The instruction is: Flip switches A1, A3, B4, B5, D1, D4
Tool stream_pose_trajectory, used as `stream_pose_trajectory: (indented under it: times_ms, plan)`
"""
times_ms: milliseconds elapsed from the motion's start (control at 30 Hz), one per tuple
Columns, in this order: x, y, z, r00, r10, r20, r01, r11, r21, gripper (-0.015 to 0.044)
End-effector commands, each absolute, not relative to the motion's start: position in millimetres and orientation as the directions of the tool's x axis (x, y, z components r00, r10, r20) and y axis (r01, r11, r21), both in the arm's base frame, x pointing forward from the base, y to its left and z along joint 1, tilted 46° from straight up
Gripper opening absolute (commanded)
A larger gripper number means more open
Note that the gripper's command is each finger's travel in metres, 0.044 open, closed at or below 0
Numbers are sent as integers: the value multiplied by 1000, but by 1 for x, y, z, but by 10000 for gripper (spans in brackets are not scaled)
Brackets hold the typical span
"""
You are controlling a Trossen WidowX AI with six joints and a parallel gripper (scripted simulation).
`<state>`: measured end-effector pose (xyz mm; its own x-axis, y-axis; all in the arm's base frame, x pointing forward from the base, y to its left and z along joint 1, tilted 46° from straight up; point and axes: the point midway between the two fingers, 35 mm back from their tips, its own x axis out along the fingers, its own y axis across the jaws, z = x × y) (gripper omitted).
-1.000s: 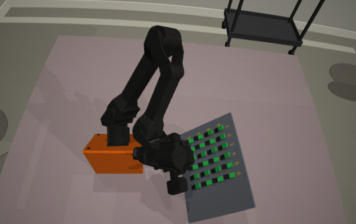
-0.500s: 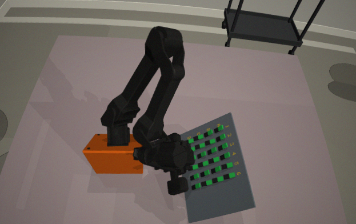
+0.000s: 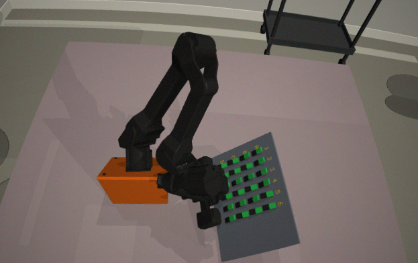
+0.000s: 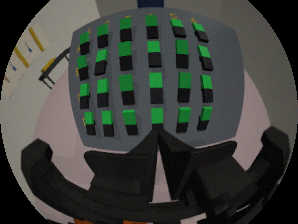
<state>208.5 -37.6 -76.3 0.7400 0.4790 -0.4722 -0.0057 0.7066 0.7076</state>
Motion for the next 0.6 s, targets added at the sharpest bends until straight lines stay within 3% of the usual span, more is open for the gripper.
stream_pose_trajectory:
  times_ms: [0,567]
  plan:
    - [209,-37,-77,739,477,-475,0,705,709,0]
    - [193,-55,-76,727,465,-504,28,714,700,0]
